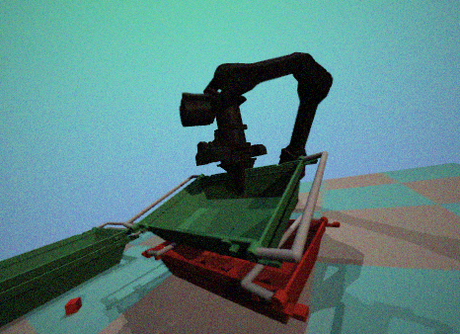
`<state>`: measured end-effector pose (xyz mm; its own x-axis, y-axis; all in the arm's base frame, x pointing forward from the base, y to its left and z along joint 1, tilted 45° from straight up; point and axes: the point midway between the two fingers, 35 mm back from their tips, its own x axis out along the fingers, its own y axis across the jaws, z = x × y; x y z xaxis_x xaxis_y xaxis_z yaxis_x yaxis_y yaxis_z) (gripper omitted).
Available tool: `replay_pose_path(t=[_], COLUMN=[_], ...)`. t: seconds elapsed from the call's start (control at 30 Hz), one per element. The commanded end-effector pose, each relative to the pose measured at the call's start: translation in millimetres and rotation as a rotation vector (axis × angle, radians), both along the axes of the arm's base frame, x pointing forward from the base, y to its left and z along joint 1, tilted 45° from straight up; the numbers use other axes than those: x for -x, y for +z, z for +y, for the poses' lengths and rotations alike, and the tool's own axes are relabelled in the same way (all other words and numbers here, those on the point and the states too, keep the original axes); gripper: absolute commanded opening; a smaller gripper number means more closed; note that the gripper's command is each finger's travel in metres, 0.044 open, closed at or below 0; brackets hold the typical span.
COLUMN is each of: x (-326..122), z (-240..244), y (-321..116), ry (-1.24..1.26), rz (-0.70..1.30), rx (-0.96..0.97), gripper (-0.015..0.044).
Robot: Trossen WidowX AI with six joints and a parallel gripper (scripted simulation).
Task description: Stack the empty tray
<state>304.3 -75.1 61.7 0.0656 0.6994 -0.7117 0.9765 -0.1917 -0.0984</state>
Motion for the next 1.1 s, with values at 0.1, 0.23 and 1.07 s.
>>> replay_pose_path(t=[0.1,0.23,1.07], x=[4.9,6.4,6.4], z=[8.9,11.7,11.7], y=[-4.6,-6.2,-6.2], ry=[0.009,0.009,0.009], rz=[0.015,0.015,0.015], rx=[-0.006,-0.006,-0.006], gripper=[0.0000,0.0000,0.0000])
